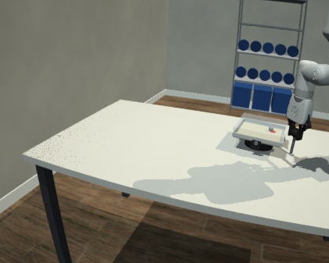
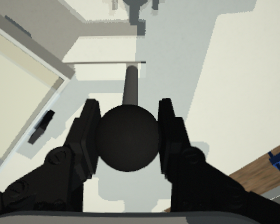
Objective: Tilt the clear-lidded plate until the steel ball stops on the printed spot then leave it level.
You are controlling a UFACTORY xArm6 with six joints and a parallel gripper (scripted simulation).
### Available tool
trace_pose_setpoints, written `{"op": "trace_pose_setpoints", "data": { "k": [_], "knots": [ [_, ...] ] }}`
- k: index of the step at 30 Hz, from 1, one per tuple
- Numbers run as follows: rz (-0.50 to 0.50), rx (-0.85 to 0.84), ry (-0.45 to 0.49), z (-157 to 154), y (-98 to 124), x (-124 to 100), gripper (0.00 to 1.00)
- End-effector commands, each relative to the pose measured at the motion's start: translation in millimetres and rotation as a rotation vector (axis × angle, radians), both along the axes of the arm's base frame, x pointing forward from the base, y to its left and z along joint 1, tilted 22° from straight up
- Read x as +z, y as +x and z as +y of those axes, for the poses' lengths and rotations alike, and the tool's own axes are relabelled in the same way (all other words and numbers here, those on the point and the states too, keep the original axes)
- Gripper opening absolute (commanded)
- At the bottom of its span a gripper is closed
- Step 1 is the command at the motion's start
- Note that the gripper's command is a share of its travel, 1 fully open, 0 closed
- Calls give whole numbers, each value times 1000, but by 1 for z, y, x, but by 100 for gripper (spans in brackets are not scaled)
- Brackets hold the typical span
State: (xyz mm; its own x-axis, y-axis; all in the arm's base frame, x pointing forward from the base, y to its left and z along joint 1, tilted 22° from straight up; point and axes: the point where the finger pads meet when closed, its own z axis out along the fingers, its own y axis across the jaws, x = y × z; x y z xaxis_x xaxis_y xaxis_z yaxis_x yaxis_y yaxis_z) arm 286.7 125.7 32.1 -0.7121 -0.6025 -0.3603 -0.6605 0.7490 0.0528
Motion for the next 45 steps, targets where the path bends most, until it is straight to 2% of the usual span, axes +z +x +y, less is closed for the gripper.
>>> {"op": "trace_pose_setpoints", "data": {
  "k": [1, 45],
  "knots": [
    [-3, -1, 1, -2, -1, -1, 0],
    [-3, -1, 1, 0, 1, 1, 0]
  ]
}}
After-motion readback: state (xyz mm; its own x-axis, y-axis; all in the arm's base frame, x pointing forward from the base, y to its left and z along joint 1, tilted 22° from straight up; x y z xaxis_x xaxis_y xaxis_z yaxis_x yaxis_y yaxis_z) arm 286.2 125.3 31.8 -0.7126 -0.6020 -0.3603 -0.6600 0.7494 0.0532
